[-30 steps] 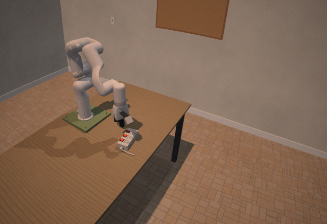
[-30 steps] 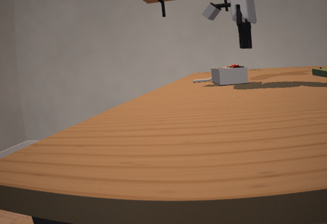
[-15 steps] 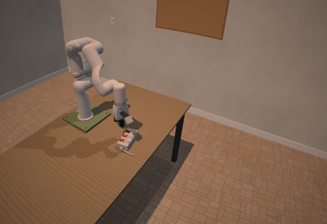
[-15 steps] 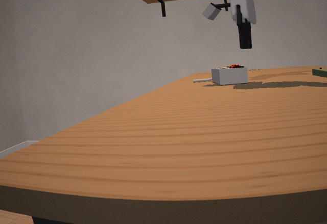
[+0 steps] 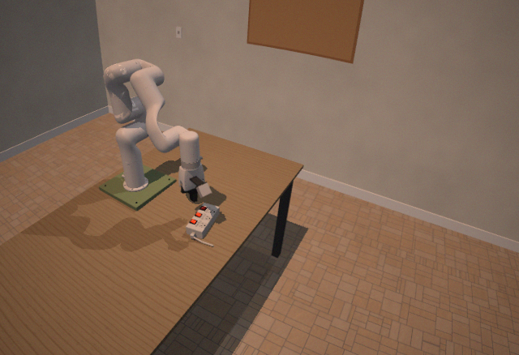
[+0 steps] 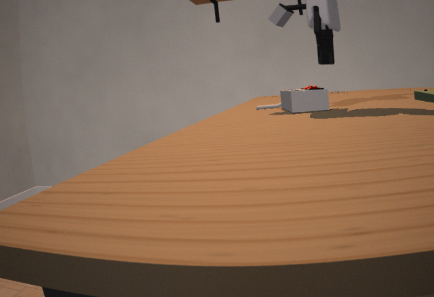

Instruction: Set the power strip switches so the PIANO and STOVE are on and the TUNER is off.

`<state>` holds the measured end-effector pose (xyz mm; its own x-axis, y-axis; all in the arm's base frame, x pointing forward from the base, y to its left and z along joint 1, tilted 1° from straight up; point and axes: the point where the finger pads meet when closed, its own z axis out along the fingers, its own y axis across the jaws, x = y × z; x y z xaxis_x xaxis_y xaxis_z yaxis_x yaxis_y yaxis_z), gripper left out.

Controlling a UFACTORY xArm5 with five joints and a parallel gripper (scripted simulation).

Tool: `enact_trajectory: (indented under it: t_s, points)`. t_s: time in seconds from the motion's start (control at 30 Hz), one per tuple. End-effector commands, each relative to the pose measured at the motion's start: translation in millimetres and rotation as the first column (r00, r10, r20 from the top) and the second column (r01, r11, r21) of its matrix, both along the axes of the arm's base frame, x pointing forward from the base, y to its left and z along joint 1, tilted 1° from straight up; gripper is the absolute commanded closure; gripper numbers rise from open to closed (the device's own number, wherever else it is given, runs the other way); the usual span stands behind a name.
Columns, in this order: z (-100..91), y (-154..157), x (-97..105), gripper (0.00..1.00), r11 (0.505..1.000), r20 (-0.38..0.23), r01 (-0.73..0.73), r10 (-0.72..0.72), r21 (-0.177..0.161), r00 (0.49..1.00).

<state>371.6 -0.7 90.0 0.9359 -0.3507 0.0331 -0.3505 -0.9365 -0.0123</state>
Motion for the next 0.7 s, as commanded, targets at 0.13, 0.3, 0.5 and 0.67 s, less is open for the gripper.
enact_trajectory:
  t_s: [0.13,0.3,0.5,0.67]
  points:
    - [1.1,0,1,1.0,1.0,0.003,0.0,0.0,0.0,1.0]
    - [1.1,0,1,1.0,1.0,0.003,0.0,0.0,0.0,1.0]
    - [1.1,0,1,1.0,1.0,0.003,0.0,0.0,0.0,1.0]
    - [11.7,-1,3,1.0,1.0,0.004,0.0,0.0,0.0,1.0]
